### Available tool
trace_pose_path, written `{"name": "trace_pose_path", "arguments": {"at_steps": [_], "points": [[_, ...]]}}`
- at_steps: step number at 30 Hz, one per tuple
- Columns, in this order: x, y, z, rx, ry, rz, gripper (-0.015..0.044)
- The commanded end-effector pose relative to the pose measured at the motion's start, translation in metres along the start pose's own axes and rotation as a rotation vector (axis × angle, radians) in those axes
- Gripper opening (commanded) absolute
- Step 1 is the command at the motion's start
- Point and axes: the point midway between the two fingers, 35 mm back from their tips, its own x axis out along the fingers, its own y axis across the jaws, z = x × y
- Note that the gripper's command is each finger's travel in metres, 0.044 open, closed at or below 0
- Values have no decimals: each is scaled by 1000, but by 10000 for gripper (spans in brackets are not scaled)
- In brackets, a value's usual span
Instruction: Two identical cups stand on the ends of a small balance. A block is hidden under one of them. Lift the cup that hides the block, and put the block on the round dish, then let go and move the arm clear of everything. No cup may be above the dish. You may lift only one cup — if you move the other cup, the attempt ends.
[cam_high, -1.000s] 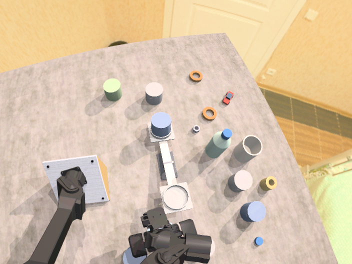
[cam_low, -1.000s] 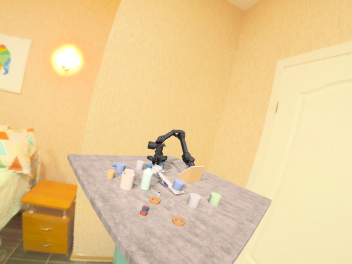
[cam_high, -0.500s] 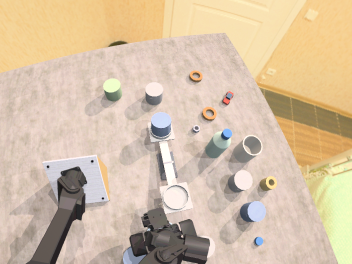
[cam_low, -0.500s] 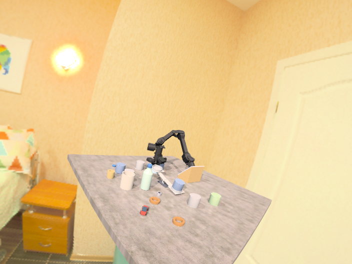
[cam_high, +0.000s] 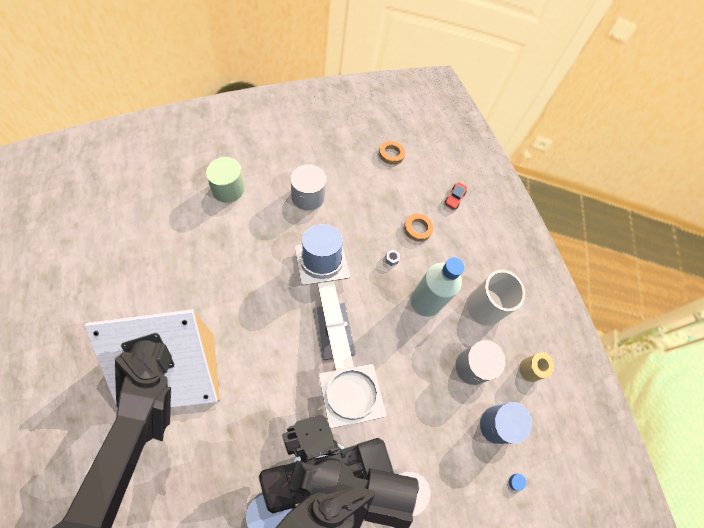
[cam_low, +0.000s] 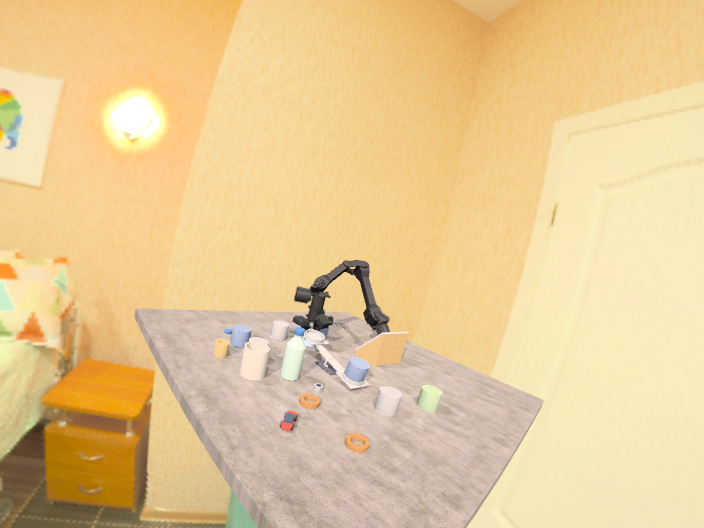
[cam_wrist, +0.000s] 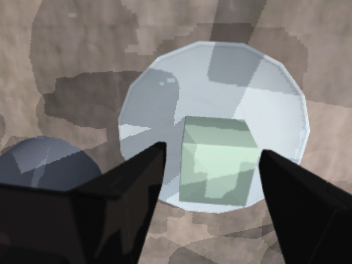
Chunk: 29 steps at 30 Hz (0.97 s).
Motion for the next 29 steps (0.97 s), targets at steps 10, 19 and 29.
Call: {"name": "trace_pose_path", "arguments": {"at_steps": [10, 19, 29], "points": [[-9, -24, 1, 25, -27, -75, 440], [-57, 0, 1, -2, -5, 0, 440], [-94, 0, 0, -3, -7, -10, 440]]}}
